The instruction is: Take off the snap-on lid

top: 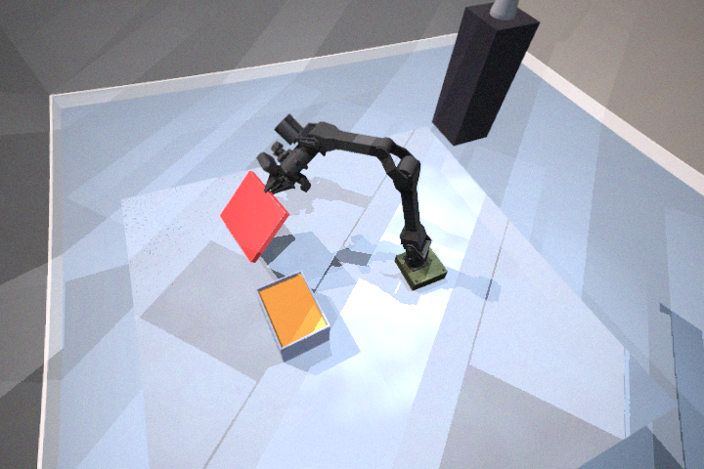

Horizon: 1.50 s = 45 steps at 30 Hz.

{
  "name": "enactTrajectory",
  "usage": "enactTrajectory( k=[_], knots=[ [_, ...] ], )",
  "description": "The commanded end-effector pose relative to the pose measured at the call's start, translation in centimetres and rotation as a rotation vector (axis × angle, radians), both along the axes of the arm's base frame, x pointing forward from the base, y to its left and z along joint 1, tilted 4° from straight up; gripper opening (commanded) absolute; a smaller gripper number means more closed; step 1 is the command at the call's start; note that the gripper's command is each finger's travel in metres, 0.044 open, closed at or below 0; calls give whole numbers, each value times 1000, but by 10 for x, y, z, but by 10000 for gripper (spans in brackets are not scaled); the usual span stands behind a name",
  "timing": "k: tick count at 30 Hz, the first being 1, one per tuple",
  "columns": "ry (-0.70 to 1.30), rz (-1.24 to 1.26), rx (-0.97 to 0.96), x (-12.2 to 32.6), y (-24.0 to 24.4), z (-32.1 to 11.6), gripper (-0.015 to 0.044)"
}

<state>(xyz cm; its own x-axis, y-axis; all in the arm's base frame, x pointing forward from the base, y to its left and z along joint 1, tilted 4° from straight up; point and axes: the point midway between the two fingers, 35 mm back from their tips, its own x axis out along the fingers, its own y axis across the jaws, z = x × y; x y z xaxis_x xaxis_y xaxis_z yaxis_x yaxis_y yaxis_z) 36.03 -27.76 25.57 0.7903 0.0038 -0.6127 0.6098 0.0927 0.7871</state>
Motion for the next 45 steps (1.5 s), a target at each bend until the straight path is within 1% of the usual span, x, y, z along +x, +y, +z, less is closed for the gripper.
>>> enactTrajectory(
  k=[1,12,25,45],
  knots=[
    [-18,9,-12,1,-9,8,0],
    [-18,9,-14,0,-30,10,0],
    [-18,9,-14,0,-31,9,0],
    [-18,9,-14,0,-32,-15,0]
  ],
)
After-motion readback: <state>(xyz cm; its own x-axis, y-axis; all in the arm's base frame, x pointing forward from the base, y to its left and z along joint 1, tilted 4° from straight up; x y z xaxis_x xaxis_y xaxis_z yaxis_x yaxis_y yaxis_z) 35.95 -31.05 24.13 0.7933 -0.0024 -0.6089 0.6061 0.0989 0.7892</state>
